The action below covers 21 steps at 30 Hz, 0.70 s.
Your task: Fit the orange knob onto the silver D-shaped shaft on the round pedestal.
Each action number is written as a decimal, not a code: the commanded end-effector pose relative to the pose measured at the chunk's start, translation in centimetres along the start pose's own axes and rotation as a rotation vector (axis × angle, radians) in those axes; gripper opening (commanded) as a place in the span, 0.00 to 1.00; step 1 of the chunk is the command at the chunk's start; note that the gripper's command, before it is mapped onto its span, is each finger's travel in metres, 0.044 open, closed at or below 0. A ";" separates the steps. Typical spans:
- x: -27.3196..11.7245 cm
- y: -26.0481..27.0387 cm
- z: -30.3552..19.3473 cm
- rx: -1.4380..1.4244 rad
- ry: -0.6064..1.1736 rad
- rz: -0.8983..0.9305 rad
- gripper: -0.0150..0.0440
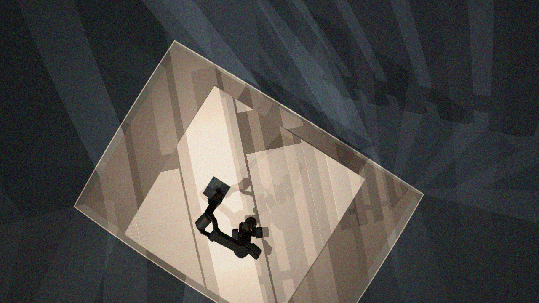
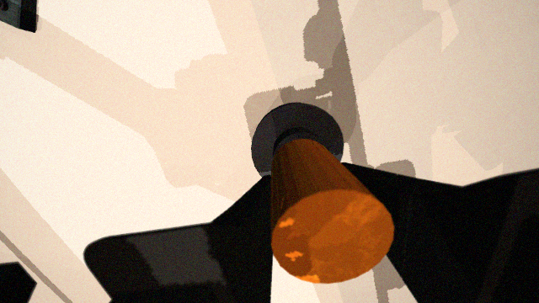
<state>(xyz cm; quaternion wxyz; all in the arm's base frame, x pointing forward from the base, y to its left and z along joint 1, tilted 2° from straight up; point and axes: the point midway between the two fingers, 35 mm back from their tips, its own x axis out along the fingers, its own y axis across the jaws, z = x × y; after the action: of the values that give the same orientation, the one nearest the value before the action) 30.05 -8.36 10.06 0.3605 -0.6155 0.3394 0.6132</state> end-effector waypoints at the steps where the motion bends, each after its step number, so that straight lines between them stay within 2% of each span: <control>1: -0.1 0.0 0.1 -0.028 0.002 -0.006 0.25; 21: -0.2 -0.5 -0.4 -0.028 0.002 -0.006 0.25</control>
<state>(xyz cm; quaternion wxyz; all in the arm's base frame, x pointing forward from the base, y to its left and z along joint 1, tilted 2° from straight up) 30.26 -8.41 9.84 0.3530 -0.6187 0.3322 0.6183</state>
